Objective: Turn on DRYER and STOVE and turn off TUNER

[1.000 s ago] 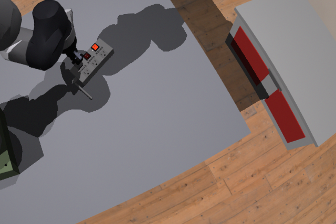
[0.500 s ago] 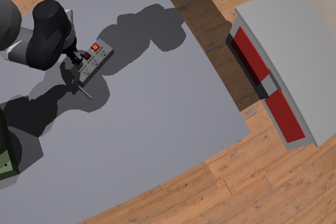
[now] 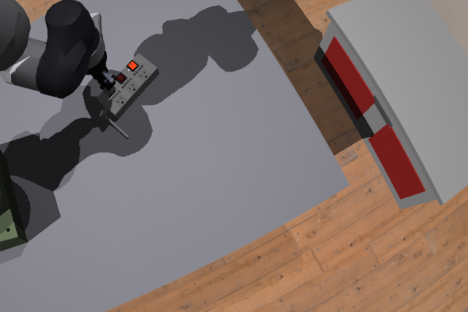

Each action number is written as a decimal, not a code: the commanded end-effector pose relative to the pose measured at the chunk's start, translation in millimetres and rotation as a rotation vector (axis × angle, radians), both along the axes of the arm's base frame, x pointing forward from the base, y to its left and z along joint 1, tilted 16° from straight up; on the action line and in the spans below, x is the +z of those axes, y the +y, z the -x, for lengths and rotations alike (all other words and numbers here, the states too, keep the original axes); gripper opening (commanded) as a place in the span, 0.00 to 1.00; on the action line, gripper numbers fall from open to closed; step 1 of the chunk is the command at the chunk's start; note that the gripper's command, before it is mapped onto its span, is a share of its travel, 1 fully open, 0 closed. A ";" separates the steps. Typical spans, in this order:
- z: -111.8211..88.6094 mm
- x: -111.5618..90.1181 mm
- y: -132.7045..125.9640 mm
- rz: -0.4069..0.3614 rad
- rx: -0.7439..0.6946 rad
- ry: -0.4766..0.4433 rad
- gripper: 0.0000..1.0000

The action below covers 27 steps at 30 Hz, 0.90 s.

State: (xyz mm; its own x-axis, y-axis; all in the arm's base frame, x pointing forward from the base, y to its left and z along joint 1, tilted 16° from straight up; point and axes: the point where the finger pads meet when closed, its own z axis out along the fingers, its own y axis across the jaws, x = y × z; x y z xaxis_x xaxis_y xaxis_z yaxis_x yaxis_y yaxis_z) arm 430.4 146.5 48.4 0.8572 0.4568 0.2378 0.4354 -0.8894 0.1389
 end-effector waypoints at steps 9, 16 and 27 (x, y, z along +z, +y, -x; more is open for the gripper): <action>-1.1 -1.1 -0.9 -0.002 -0.004 -0.001 0.00; -1.7 -2.9 -1.0 -0.002 -0.004 -0.001 0.00; -3.1 -8.0 -1.0 -0.002 -0.004 -0.001 0.00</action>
